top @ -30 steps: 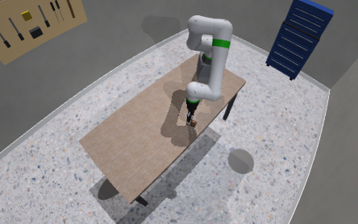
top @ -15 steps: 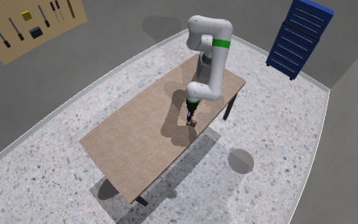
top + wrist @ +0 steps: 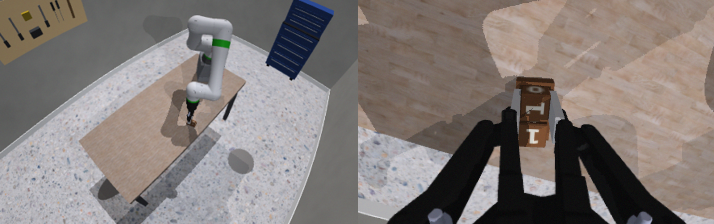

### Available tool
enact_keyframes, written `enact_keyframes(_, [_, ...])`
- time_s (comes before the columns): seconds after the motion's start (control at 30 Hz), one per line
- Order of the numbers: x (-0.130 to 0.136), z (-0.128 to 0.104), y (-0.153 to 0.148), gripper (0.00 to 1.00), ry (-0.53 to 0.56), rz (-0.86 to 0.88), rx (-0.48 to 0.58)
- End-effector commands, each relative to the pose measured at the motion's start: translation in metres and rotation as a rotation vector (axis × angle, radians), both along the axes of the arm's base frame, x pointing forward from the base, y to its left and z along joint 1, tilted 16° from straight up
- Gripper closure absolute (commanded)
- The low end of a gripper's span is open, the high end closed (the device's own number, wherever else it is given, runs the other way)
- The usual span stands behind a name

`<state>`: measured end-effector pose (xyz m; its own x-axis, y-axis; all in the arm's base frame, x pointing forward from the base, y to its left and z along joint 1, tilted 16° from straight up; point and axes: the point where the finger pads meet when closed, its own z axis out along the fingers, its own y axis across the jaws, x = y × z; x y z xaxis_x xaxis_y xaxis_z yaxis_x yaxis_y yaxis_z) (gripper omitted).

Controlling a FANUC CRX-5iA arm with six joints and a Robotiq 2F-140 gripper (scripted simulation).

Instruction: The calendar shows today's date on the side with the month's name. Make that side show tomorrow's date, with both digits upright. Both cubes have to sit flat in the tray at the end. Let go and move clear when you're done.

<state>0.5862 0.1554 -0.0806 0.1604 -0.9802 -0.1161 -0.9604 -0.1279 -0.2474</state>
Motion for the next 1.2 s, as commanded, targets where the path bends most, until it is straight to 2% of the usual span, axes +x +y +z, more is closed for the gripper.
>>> enact_keyframes(0.0, [0.0, 0.0, 0.0, 0.75, 0.0, 0.0, 0.0])
enact_keyframes(0.67, [-0.001, 0.003, -0.001, 0.75, 0.0, 0.0, 0.0])
enact_keyframes(0.77, [-0.003, 0.014, -0.002, 0.75, 0.0, 0.0, 0.0])
enact_keyframes(0.9, [-0.009, 0.039, -0.006, 0.75, 0.0, 0.0, 0.0])
enact_keyframes(0.97, [-0.009, 0.039, -0.006, 0.75, 0.0, 0.0, 0.0])
enact_keyframes(1.17, [-0.019, 0.081, -0.013, 0.75, 0.0, 0.0, 0.0])
